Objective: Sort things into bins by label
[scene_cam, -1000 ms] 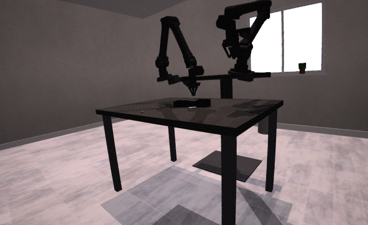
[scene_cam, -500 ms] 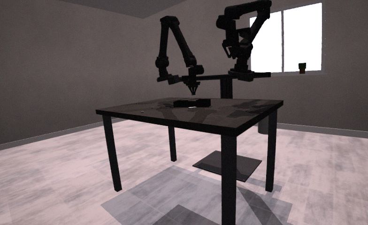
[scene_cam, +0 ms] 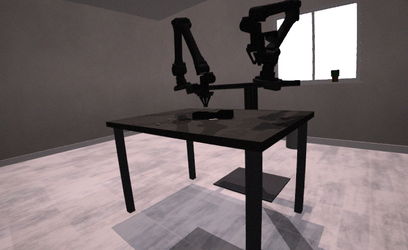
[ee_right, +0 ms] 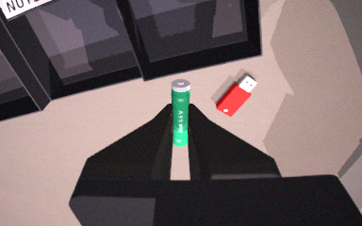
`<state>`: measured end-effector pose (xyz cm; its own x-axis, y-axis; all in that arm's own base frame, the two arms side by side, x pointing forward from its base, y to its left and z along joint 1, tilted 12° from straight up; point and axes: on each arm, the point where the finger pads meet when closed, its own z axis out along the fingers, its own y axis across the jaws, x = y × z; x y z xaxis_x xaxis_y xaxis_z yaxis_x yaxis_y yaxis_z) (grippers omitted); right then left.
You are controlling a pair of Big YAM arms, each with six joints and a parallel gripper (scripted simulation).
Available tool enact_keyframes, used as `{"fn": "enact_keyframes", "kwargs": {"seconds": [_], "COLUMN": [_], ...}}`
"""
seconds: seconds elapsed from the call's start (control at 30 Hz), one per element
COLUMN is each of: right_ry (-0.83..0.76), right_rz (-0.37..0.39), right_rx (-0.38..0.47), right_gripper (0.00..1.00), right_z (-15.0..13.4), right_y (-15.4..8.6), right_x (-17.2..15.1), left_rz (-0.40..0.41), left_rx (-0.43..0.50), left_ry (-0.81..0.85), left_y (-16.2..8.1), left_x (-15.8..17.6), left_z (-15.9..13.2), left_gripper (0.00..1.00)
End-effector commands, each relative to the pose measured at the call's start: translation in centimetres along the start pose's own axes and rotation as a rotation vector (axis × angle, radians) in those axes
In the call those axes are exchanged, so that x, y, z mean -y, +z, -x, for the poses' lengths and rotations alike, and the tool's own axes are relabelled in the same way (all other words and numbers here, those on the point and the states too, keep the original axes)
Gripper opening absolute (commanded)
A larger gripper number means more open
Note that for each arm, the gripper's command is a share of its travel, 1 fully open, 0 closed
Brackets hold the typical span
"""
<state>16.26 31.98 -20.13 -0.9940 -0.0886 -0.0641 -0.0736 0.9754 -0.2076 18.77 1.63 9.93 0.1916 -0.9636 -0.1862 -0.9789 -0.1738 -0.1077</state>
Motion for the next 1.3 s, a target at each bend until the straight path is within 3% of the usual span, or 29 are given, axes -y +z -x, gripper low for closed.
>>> {"fn": "enact_keyframes", "kwargs": {"seconds": [0.0, 0.27, 0.4, 0.47, 0.6, 1.27], "right_ry": [-0.156, -0.355, -0.433, -0.474, -0.569, -1.128], "right_rz": [0.026, 0.012, 0.007, 0.011, 0.009, 0.0], "right_rx": [0.007, 0.016, 0.01, 0.016, 0.014, 0.014], "right_gripper": [0.04, 0.04, 0.04, 0.04, 0.04, 0.04], "right_z": [1.3, 6.3, 4.1, 5.0, 5.9, 5.9], "right_y": [-0.4, -0.5, 0.3, -0.2, -0.3, 0.1], "right_x": [-1.0, -0.4, 1.2, -0.4, 0.1, -0.1], "left_rz": [-0.016, -0.016, -0.016, -0.016, -0.016, -0.016], "left_rx": [-0.007, -0.007, -0.007, -0.007, -0.007, -0.007], "left_ry": [0.002, 0.002, 0.002, 0.002, 0.002, 0.002], "left_y": [-0.1, -0.1, -0.1, -0.1, -0.1, -0.1], "left_x": [0.3, 0.3, 0.3, 0.3, 0.3, 0.3], "left_z": [0.1, 0.1, 0.1, 0.1, 0.1, 0.1], "left_gripper": [1.0, 1.0, 1.0, 1.0, 1.0, 1.0]}}
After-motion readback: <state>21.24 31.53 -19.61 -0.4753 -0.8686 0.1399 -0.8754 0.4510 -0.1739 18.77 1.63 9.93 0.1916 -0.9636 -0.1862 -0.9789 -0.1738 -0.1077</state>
